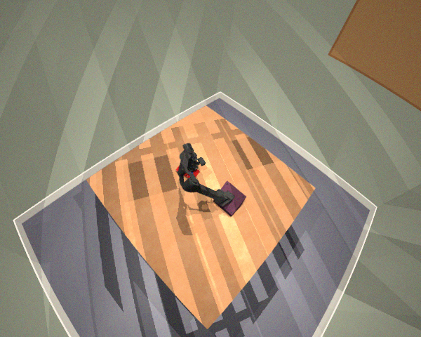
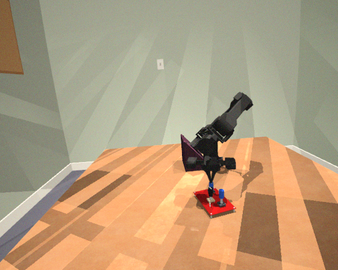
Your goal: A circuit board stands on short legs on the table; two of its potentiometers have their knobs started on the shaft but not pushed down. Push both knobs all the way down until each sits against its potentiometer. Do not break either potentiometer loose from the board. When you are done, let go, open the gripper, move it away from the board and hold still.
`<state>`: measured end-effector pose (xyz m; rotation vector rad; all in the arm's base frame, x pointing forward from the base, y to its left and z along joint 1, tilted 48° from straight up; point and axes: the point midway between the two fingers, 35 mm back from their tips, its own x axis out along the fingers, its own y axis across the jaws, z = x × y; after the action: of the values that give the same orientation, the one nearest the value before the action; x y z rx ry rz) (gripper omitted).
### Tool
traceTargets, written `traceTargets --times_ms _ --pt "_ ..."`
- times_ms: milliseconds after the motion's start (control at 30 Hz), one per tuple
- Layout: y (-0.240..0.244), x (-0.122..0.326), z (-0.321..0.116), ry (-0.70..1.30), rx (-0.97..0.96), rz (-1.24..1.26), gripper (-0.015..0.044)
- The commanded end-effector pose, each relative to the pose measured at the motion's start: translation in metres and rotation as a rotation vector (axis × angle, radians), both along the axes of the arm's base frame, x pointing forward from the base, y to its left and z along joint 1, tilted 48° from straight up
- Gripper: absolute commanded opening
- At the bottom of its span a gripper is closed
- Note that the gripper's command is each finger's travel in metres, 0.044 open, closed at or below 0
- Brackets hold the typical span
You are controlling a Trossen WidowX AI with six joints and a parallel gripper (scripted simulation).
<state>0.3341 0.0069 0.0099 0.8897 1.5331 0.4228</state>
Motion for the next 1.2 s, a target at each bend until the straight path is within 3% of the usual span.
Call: traceTargets --times_ms 0,267,533,800,1167 --pt "-0.003 0.000 0.003 0.001 0.003 0.007 0.0000" --pt "-0.011 -0.001 0.010 0.001 0.003 0.007 0.0000" --pt "-0.007 -0.002 0.007 0.009 0.007 0.005 0.0210" --pt "-0.029 0.007 0.015 -0.129 -0.050 0.100 0.0000" --pt "-0.041 0.030 0.021 -0.399 -0.053 0.363 0.0000"
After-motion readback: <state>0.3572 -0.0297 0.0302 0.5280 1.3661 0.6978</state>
